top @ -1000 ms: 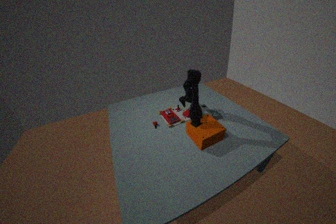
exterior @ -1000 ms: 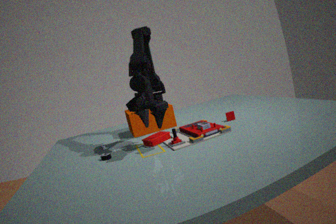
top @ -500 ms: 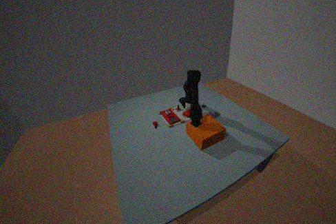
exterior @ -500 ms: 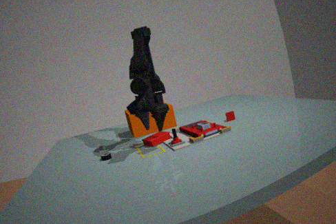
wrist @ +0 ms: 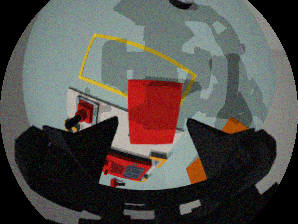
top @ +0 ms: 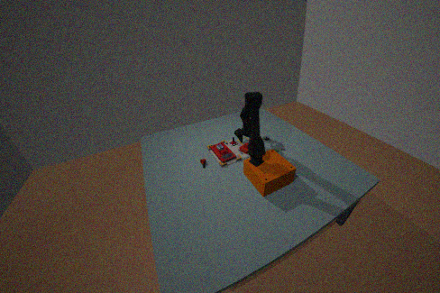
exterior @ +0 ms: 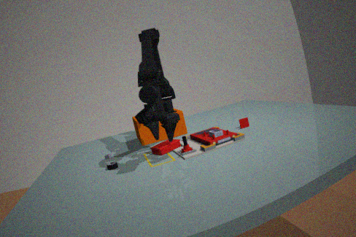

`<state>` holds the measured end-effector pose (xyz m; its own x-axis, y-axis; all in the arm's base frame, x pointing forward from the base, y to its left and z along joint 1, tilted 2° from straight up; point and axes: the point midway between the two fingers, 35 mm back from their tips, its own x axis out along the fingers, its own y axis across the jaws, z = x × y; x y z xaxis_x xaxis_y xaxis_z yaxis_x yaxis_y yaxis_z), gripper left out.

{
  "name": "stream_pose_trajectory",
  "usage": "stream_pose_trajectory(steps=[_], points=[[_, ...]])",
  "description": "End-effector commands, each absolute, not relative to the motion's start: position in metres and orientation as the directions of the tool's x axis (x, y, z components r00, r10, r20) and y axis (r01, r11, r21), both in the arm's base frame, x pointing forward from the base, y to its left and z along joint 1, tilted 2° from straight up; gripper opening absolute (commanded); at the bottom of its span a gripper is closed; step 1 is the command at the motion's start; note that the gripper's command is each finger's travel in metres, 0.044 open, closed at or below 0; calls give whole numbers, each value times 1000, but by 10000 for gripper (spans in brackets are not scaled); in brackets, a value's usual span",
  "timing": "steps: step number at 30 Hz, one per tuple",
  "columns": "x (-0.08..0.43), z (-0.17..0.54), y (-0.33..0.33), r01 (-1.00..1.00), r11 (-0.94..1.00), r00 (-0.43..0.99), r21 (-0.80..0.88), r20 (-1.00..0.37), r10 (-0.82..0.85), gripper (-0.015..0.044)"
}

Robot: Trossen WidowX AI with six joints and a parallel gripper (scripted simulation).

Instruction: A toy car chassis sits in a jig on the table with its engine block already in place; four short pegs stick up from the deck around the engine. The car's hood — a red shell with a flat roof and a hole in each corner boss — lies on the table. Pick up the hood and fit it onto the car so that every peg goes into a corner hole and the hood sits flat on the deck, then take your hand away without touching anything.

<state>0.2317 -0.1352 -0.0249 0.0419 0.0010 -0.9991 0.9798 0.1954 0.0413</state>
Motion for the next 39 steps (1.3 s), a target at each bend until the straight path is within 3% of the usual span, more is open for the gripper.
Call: stream_pose_trajectory(steps=[1,39], points=[[231,-29,-134,981,191,41,42,-999,8,440],[231,-48,-133,981,191,41,42,-999,8,440]])
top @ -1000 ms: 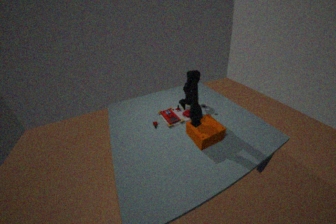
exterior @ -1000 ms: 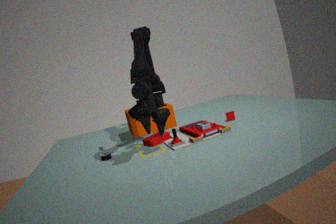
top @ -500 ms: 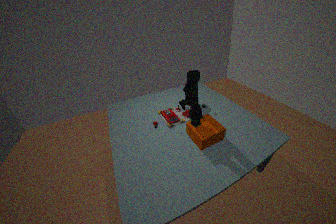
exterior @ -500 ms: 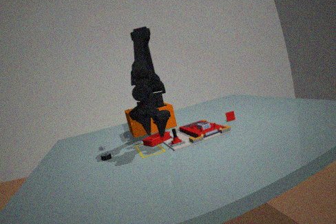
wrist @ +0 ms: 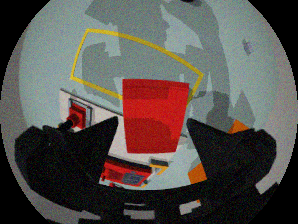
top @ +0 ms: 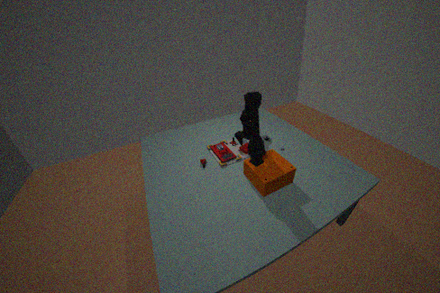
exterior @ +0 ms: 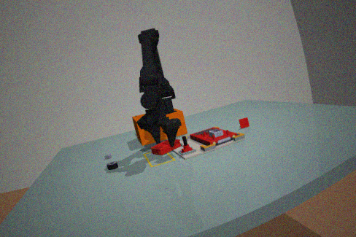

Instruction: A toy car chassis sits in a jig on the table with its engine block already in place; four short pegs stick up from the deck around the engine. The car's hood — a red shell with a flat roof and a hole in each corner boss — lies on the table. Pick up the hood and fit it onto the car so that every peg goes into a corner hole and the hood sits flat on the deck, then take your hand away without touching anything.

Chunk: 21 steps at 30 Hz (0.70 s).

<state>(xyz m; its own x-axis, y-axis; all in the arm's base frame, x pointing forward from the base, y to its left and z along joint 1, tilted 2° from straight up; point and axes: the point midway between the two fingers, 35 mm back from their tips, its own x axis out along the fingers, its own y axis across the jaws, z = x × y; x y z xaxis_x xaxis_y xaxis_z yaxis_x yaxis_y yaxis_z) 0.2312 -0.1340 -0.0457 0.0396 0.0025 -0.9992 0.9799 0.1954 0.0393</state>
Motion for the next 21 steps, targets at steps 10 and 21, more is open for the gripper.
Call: stream_pose_trajectory(steps=[10,21], points=[[231,-53,-133,981,191,41,41,-999,8,440],[231,-52,-134,980,195,40,39,-999,3,302]])
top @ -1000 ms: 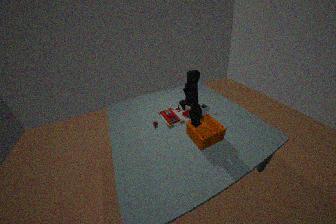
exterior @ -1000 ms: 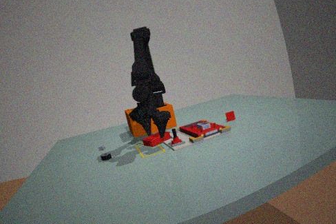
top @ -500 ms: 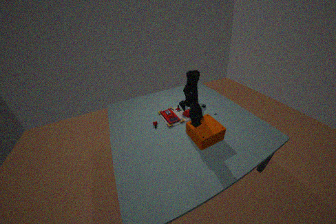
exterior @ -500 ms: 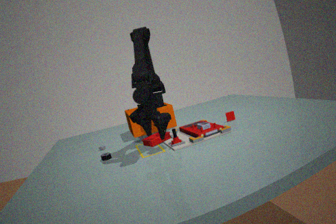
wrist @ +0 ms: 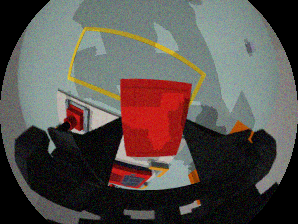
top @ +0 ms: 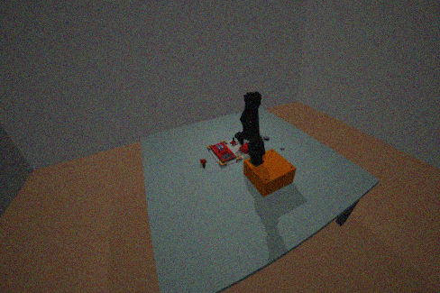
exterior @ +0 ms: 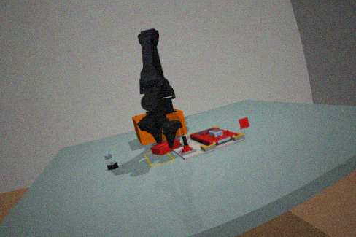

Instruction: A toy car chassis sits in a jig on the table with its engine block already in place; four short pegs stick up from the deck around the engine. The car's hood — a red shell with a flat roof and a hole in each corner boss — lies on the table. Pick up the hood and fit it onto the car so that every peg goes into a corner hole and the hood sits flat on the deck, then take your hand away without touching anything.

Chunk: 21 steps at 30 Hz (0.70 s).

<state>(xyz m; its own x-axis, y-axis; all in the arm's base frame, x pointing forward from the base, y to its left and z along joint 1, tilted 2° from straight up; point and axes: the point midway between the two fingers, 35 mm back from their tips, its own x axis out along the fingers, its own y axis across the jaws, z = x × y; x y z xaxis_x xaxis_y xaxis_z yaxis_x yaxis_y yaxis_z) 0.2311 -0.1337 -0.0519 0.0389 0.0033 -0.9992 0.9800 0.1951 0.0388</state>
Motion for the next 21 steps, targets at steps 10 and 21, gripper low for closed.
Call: stream_pose_trajectory(steps=[10,21], points=[[231,-48,-134,980,195,39,39,-999,3,117],[230,-23,-134,980,195,39,39,-999,3,0]])
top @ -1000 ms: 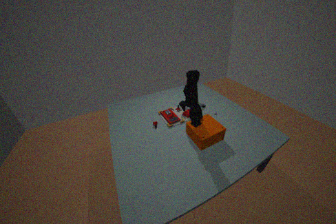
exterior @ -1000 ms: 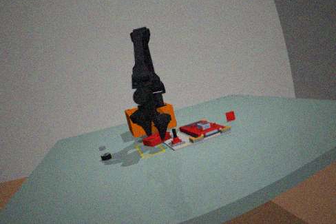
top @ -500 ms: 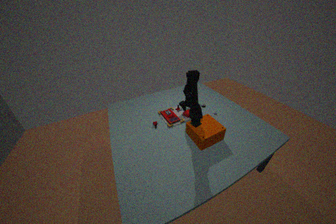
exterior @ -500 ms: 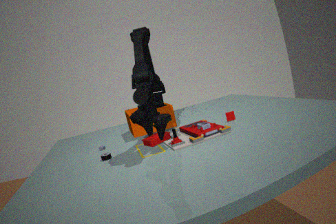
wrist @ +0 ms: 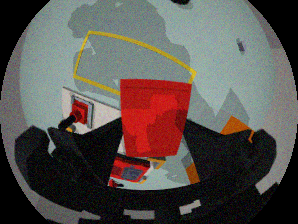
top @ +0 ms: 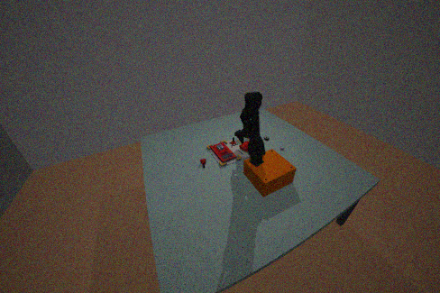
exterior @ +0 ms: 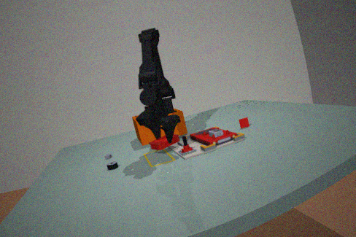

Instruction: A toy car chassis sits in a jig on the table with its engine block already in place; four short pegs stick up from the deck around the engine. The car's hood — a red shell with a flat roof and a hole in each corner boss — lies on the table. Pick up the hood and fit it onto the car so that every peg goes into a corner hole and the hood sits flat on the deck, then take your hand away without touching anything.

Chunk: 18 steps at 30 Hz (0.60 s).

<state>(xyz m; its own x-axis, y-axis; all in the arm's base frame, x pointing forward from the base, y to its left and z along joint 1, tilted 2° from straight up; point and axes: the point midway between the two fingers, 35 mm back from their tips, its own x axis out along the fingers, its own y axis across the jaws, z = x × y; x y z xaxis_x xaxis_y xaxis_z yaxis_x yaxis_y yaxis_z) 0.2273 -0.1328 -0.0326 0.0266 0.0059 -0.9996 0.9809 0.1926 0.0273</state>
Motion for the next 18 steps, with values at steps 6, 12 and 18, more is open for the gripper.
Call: stream_pose_trajectory(steps=[6,12,18], points=[[230,-3,-134,980,195,39,39,-999,3,0],[229,16,-135,980,195,39,39,-999,3,0],[228,33,-135,980,195,39,39,-999,3,0]])
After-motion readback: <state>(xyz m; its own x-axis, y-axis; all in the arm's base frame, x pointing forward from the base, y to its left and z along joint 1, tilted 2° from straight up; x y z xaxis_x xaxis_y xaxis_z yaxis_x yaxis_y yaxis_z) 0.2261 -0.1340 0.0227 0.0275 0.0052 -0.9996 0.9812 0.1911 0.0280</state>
